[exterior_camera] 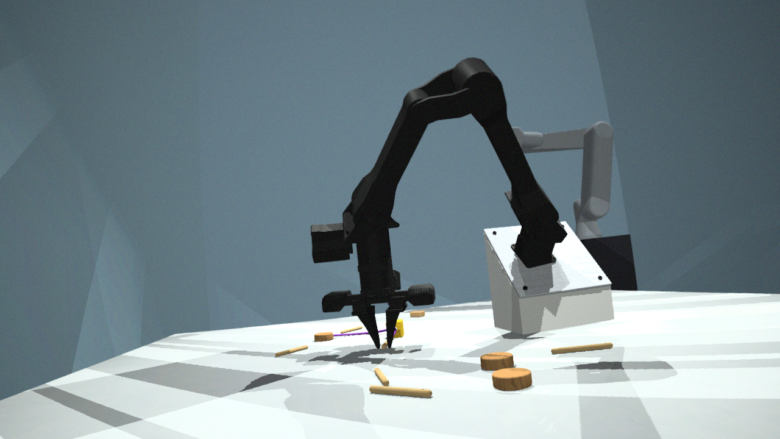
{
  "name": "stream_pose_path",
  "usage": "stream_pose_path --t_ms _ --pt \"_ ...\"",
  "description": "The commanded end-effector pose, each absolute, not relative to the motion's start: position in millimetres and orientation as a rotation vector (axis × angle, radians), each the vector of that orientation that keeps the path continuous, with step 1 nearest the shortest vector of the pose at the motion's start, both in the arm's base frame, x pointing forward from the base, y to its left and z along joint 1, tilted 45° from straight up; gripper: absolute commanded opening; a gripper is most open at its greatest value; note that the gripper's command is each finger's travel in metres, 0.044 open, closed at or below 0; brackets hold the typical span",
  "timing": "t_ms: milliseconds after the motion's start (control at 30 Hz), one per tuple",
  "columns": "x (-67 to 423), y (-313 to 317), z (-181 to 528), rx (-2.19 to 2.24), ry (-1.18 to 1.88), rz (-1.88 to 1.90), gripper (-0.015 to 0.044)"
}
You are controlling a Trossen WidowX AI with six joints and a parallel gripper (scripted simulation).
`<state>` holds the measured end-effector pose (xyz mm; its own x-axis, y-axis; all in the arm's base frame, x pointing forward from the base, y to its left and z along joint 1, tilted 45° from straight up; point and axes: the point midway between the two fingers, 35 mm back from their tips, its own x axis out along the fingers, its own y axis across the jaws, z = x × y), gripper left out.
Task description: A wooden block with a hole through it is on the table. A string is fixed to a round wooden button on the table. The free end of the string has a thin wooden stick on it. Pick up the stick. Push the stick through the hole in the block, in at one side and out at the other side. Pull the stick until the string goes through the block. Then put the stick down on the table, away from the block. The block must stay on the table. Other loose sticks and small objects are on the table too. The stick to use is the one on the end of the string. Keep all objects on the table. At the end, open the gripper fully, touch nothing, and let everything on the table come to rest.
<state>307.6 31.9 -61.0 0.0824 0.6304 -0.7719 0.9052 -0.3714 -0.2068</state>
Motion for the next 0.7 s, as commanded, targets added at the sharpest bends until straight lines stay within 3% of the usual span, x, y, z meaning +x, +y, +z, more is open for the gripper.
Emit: stream_pose_path --t_ms 0,67,200,367,667 --pt "307 32 -61 2.041 1.531 -1.184 0.0157" --pt "307 25 -54 2.041 1.528 -1.185 0.0210" --pt "301 -18 -12 2.039 1.522 -1.185 0.0210" --pt "299 -25 -4 2.039 1.522 -1.184 0.0210" --pt "300 -36 6 2.049 1.513 -1.180 0.0440"
